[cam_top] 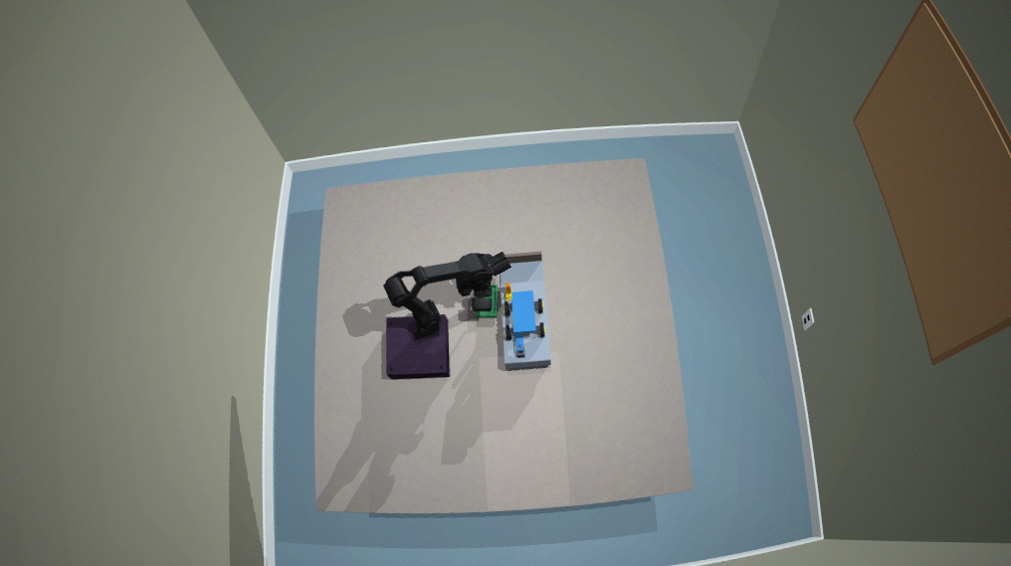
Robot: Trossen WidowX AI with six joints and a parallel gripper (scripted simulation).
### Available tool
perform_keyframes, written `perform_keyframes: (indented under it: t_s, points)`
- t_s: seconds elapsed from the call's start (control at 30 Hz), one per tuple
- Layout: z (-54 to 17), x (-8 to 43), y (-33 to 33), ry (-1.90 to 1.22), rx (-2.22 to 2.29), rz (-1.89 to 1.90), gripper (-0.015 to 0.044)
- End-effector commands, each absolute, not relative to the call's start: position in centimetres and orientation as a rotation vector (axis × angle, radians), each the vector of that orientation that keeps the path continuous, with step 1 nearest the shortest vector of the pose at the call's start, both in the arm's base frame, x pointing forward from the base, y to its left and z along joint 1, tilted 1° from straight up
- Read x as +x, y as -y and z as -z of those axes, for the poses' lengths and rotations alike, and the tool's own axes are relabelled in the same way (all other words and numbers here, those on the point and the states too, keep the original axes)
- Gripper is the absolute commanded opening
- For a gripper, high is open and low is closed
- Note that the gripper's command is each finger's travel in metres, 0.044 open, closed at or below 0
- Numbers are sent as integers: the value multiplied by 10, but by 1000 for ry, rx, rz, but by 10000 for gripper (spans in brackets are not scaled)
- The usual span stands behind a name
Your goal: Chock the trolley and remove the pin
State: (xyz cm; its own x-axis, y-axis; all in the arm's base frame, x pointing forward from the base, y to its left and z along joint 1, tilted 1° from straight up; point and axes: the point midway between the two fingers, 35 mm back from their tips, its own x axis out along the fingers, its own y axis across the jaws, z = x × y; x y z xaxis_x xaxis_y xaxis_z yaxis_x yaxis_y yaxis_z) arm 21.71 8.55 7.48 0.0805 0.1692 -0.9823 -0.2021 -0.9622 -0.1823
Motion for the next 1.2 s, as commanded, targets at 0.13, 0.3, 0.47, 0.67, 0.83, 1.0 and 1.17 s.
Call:
perform_keyframes:
  t_s: [0.13, 0.3, 0.47, 0.67, 0.83, 1.0, 1.17]
  points:
    - [-51, 219, -97, -4, -2076, -1959, 0]
    - [-36, 219, -104, -4, -2075, -1959, 0]
    - [-34, 219, -105, -3, -2075, -1959, 26]
    - [-35, 220, -102, -4, -2075, -1959, 184]
    - [-34, 220, -99, -4, -2075, -1959, 190]
    - [-34, 220, -97, -4, -2076, -1959, 190]
    - [-33, 221, -94, -5, -2076, -1959, 190]
